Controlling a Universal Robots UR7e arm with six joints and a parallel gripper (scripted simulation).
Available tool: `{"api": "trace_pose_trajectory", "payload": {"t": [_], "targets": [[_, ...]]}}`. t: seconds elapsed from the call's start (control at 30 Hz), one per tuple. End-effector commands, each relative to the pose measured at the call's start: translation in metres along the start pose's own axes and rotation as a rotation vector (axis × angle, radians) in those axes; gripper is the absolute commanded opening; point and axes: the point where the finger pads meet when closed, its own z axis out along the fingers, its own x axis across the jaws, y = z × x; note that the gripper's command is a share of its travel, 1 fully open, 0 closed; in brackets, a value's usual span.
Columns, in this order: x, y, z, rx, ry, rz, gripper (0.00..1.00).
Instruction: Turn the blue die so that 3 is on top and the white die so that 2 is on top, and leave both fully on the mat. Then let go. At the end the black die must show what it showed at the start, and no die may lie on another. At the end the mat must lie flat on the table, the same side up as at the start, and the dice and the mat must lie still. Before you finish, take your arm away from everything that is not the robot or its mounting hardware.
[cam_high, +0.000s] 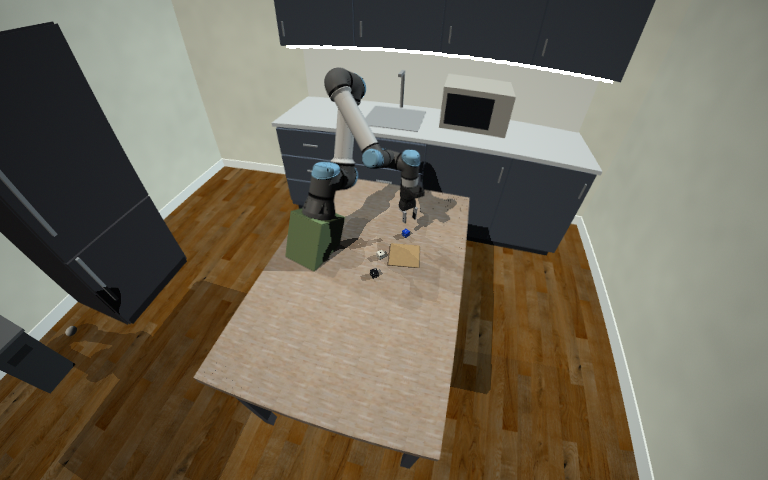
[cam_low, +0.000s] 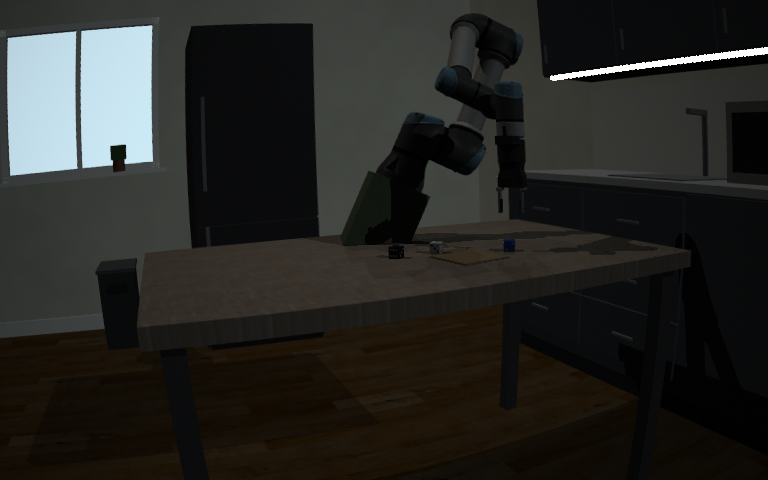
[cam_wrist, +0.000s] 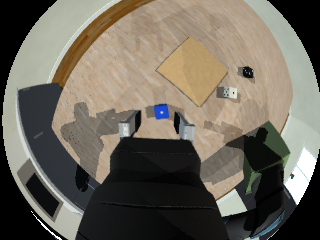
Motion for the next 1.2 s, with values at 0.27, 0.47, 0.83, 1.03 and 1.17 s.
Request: {"api": "trace_pose_trajectory", "payload": {"t": [0.27,0.47,0.83,1.03,1.17], "targets": [[0.001,0.000,-0.039,-0.005,0.002,0.000,1.00],[0.001,0.000,-0.040,-0.005,0.002,0.000,1.00],[0.004,0.005,-0.036,-0.004,0.002,-0.116,1.00],[0.006,0.009,-0.034,-0.004,0.002,-0.193,1.00],[0.006,0.009,-0.034,-0.004,0.002,-0.193,1.00]]}}
